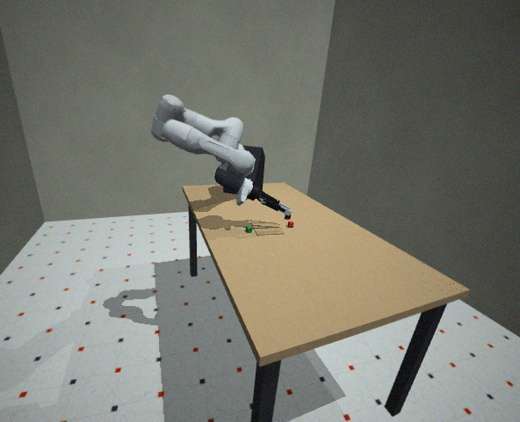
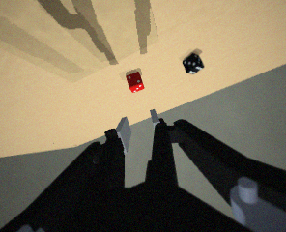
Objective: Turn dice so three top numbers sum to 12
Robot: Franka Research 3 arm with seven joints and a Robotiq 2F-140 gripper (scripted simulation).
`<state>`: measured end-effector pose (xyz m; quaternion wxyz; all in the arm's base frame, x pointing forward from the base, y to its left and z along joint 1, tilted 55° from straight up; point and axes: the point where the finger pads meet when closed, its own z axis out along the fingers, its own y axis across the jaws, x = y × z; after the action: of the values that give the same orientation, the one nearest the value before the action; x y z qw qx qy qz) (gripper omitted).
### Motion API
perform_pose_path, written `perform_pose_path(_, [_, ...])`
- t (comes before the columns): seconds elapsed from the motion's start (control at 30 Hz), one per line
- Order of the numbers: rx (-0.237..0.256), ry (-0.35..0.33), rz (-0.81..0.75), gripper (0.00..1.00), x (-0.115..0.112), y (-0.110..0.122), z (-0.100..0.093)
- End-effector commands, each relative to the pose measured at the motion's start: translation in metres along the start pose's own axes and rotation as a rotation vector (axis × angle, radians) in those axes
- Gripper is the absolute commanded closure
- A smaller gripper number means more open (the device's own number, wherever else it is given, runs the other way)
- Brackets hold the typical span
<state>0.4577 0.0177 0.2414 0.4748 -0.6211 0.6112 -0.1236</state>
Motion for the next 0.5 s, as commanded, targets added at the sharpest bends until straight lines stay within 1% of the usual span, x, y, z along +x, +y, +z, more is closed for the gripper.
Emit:
perform_pose_path(0.0, [0.034,0.025,-0.043,0.75,-0.007,0.012,-0.01])
perform_pose_path(0.17, [0.031,0.019,-0.043,0.75,-0.011,0.009,-0.009])
perform_pose_path(0.3, [0.009,-0.004,-0.043,0.75,-0.024,-0.003,-0.004])
perform_pose_path(0.4, [-0.037,-0.032,-0.04,0.75,-0.045,-0.012,0.003])
perform_pose_path(0.47, [-0.093,-0.047,-0.035,0.75,-0.064,-0.014,0.01])
